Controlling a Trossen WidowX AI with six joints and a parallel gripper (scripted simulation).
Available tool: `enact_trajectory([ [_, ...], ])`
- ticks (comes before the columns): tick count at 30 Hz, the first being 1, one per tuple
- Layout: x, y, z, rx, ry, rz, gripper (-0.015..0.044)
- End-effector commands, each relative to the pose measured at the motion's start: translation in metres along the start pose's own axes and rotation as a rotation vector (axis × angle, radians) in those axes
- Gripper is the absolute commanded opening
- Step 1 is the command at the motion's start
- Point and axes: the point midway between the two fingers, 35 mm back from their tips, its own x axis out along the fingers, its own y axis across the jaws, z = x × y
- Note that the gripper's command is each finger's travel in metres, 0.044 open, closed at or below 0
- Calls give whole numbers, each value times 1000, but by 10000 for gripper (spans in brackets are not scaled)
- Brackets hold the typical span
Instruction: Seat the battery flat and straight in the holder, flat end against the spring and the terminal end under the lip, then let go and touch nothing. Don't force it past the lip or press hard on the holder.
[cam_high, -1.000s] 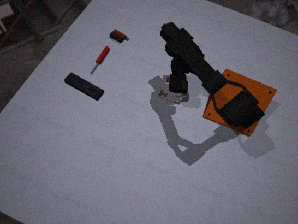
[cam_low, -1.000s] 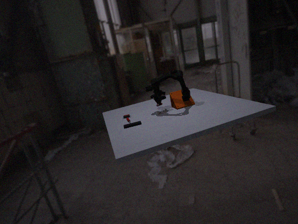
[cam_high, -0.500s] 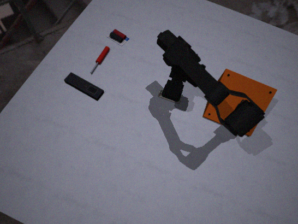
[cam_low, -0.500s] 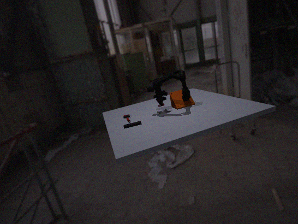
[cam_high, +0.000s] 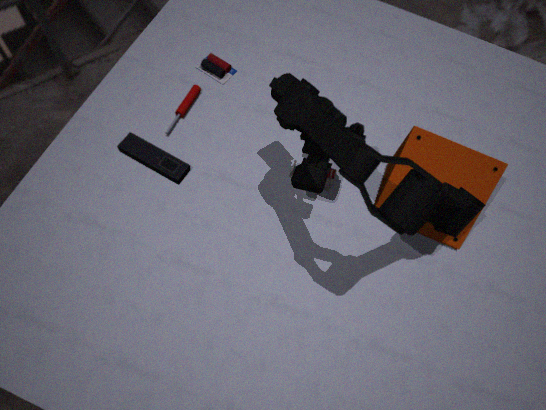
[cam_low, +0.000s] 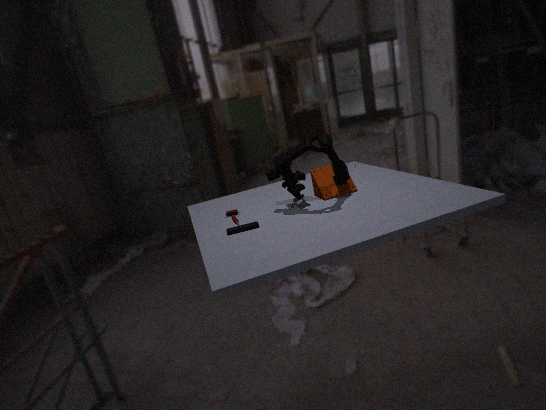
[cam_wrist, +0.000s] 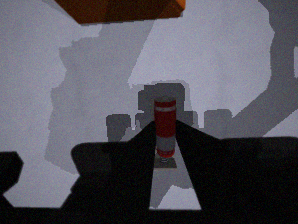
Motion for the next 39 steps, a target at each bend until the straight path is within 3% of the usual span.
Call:
enact_trajectory([
  [1,1,1,-1,-7,-20,5,66],
  [39,15,0,-16,-13,-268,3,66],
])
